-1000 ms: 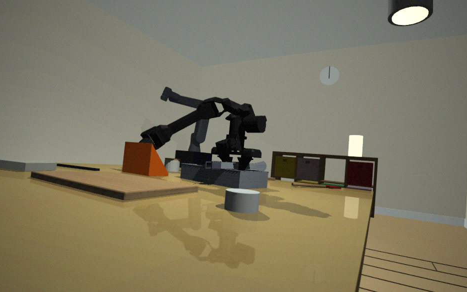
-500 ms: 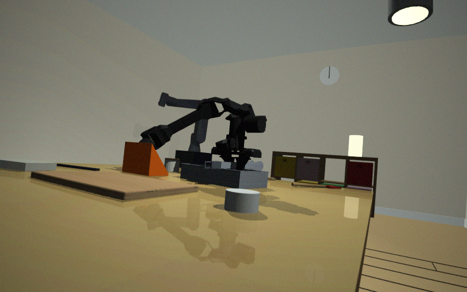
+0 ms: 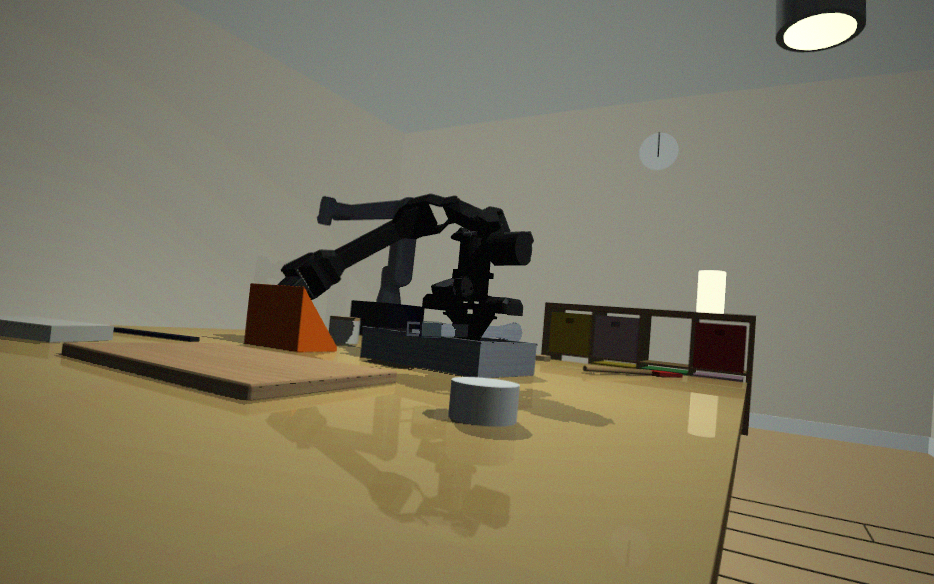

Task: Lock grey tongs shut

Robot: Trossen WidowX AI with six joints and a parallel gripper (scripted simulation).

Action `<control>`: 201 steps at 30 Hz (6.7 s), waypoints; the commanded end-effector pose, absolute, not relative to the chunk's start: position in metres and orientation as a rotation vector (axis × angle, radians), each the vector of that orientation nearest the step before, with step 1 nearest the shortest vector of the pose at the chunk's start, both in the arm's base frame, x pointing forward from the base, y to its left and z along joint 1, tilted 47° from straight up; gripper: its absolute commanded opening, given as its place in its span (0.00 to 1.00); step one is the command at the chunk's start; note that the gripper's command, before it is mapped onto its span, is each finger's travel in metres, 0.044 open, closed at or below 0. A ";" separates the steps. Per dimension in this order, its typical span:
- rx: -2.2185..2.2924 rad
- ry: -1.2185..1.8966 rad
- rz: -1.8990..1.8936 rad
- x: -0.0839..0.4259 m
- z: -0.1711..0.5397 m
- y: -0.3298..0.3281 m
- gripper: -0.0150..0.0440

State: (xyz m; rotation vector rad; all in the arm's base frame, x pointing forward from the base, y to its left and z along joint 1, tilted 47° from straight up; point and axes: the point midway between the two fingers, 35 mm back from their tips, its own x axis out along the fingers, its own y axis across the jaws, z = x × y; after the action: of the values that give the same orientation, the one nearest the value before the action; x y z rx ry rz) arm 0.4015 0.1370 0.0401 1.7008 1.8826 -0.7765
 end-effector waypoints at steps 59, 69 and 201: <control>2.040 1.729 -1.429 0.414 0.010 -0.070 0.00; 2.115 1.675 -1.626 0.400 -0.030 -0.108 0.00; 3.776 0.235 -0.972 0.242 -0.138 -0.239 0.00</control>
State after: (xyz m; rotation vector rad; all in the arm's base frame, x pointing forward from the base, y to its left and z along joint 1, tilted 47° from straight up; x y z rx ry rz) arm 0.2412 -0.2386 -0.1391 3.7708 0.2290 -0.9867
